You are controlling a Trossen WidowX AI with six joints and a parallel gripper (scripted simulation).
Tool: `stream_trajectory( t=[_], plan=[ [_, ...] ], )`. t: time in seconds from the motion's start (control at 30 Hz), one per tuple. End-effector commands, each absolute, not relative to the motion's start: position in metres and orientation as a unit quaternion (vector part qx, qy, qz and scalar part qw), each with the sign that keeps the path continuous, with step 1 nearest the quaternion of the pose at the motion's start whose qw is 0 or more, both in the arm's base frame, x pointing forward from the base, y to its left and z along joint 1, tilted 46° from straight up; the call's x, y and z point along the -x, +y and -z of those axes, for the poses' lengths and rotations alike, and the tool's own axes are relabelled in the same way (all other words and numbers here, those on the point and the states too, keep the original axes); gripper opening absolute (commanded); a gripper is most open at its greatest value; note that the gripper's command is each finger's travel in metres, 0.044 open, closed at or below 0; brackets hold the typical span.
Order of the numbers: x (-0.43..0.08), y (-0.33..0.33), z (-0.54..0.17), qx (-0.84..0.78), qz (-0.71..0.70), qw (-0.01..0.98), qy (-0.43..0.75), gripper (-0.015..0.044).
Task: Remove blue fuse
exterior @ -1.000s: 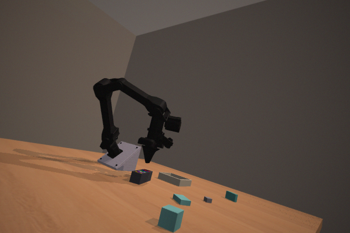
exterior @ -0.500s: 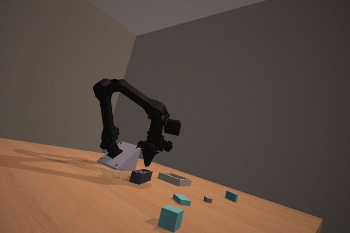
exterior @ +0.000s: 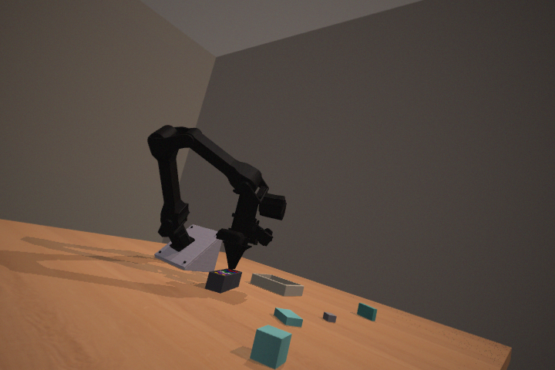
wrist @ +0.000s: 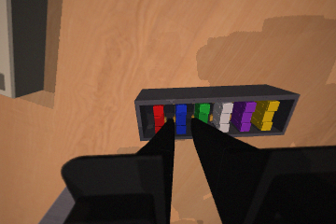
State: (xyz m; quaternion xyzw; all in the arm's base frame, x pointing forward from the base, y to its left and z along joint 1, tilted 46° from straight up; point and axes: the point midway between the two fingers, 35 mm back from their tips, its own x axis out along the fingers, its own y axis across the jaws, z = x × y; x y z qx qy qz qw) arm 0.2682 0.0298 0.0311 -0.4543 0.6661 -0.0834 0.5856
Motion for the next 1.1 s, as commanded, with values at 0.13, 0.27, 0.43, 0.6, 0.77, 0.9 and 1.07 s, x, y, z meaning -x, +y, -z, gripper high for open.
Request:
stream_trajectory(
  t=[0.13,0.27,0.43,0.6,0.77,0.9,1.07],
  plan=[
    [-0.2679,0.0279,-0.0299,0.457,0.084,0.582,0.667,0.0074],
    [-0.2680,0.0276,-0.0295,0.457,0.084,0.582,0.667,0.0074],
    [-0.2683,0.0251,-0.0271,0.457,0.084,0.582,0.667,0.0074],
    [-0.2687,0.0217,-0.0238,0.457,0.084,0.582,0.667,0.0074],
    [-0.2688,0.0207,-0.0229,0.457,0.084,0.582,0.667,0.0074],
    [-0.2688,0.0207,-0.0229,0.457,0.084,0.582,0.667,0.0074],
    [-0.2688,0.0219,-0.0234,0.455,0.084,0.584,0.667,0.0041]
  ],
)
